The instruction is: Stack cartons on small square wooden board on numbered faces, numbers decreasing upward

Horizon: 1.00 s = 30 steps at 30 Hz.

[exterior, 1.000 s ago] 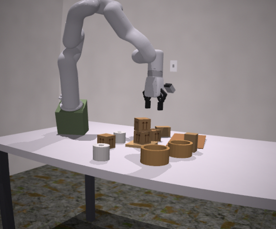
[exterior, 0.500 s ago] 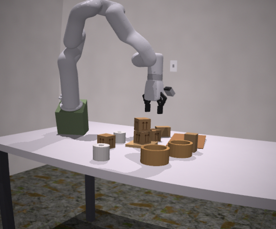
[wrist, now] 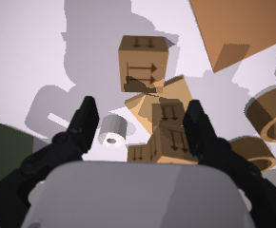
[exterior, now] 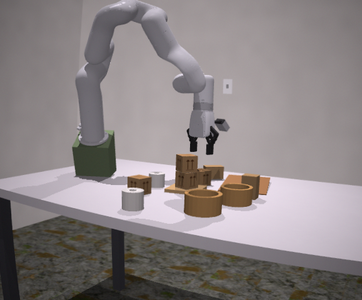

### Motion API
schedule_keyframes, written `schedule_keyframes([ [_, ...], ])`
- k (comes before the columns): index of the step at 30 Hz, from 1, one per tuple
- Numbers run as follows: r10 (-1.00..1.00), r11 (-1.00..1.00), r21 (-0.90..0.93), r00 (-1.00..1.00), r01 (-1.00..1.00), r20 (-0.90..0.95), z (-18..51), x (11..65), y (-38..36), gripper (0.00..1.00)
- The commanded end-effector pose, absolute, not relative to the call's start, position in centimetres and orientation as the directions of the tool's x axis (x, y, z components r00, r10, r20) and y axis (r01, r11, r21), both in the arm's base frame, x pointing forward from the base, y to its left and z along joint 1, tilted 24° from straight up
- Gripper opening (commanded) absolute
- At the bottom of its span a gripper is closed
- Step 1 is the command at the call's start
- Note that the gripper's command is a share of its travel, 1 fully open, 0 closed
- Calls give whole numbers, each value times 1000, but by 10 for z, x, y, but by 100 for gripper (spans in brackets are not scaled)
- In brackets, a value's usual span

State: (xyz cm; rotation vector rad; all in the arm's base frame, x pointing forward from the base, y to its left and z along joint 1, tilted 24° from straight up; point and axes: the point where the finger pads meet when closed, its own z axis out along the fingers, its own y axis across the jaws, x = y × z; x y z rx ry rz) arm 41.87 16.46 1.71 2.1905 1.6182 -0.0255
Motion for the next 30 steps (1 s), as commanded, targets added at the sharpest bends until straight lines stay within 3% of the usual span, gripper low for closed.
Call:
schedule_keyframes([
  [1,912,-238,318,324,918,-253,10,421,163,100],
  [30,912,-238,318,324,918,-253,-26,431,149,100],
])
